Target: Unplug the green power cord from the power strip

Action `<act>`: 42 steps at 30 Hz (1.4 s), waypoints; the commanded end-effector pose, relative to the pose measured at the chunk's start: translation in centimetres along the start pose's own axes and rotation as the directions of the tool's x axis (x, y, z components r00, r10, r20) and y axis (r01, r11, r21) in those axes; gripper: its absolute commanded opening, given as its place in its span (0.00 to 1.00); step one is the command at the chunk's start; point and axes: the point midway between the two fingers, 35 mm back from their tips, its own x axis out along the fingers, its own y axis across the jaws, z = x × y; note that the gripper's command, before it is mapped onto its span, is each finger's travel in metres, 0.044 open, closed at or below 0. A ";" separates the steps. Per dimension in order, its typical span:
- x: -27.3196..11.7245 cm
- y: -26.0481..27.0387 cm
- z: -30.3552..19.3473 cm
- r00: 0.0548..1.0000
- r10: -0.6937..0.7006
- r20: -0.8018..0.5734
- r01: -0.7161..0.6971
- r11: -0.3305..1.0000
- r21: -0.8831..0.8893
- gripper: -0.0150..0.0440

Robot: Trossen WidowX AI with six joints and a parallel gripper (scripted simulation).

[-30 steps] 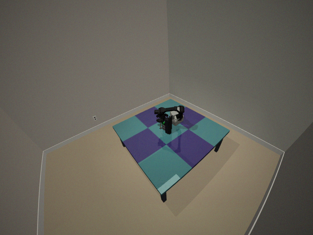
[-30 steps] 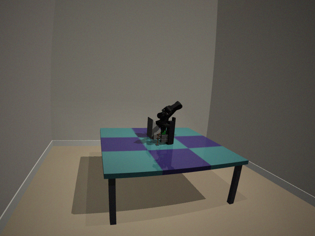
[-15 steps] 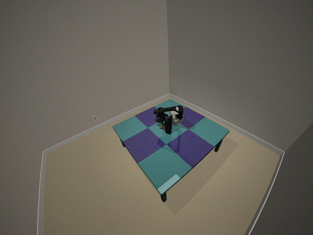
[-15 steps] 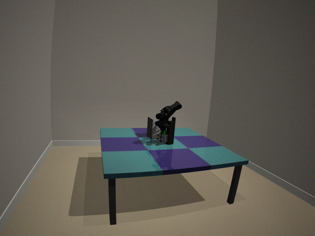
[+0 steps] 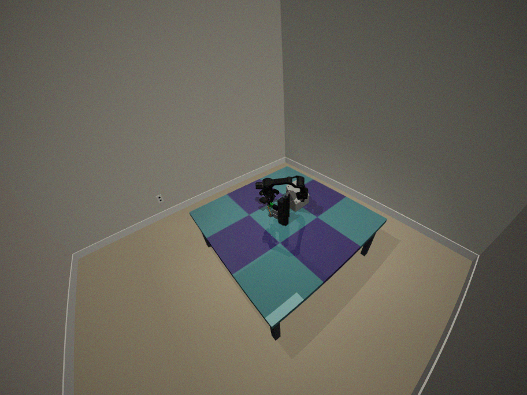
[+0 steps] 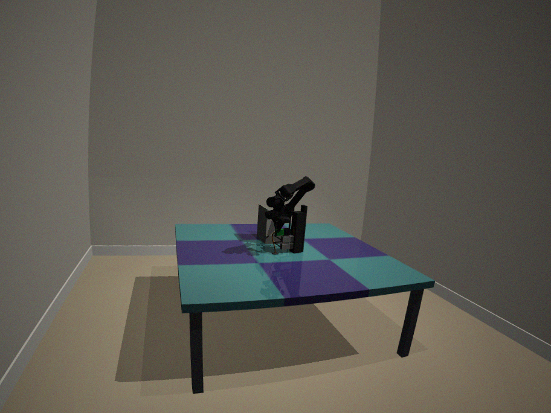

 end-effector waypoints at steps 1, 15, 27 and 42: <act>0.1 0.2 -0.2 1.000 0.000 0.005 0.000 1.000 -0.010 0.39; -0.3 0.3 1.4 1.000 0.000 0.006 0.000 1.000 -0.009 1.00; -1.1 0.2 5.6 1.000 0.000 0.008 0.000 1.000 -0.010 1.00; -1.1 0.2 5.6 1.000 0.000 0.008 0.000 1.000 -0.010 1.00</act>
